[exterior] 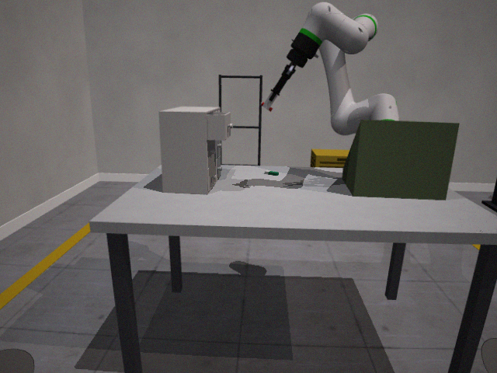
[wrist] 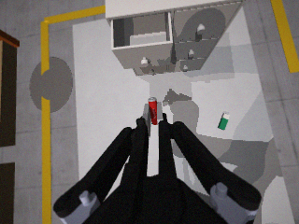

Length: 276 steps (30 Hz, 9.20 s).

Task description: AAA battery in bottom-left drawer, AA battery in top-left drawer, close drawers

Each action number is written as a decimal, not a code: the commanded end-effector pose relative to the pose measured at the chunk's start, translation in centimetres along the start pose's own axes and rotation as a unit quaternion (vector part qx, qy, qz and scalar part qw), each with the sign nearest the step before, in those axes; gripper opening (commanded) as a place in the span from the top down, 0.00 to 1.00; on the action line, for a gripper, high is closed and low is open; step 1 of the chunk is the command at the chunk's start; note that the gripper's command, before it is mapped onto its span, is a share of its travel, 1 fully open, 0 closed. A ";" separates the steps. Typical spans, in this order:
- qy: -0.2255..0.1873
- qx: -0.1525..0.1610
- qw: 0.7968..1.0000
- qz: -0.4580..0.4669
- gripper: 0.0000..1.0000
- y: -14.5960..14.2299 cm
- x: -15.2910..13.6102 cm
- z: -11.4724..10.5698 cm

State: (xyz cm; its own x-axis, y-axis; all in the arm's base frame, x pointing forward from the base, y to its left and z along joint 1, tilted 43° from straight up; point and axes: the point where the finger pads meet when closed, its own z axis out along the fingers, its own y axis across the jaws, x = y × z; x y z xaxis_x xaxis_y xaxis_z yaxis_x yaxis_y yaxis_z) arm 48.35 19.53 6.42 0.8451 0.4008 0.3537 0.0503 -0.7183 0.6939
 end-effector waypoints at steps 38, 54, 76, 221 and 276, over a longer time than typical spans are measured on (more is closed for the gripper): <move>0.329 -0.016 0.944 0.020 0.94 0.5 1.1 1.1; 0.329 -0.016 0.944 0.020 0.94 0.8 4.7 3.4; 0.329 -0.016 0.944 0.020 0.94 1.2 12.1 8.0; 0.134 -0.012 0.991 0.024 0.00 0.6 0.9 -1.8; -0.272 -0.001 0.962 0.025 0.00 -2.0 -4.5 -7.0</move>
State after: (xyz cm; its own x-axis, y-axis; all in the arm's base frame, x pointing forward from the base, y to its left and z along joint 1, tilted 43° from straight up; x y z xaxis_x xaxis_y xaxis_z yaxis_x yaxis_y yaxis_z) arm 45.19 22.67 9.14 1.0000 0.0073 0.0035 0.0029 -0.7269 0.6867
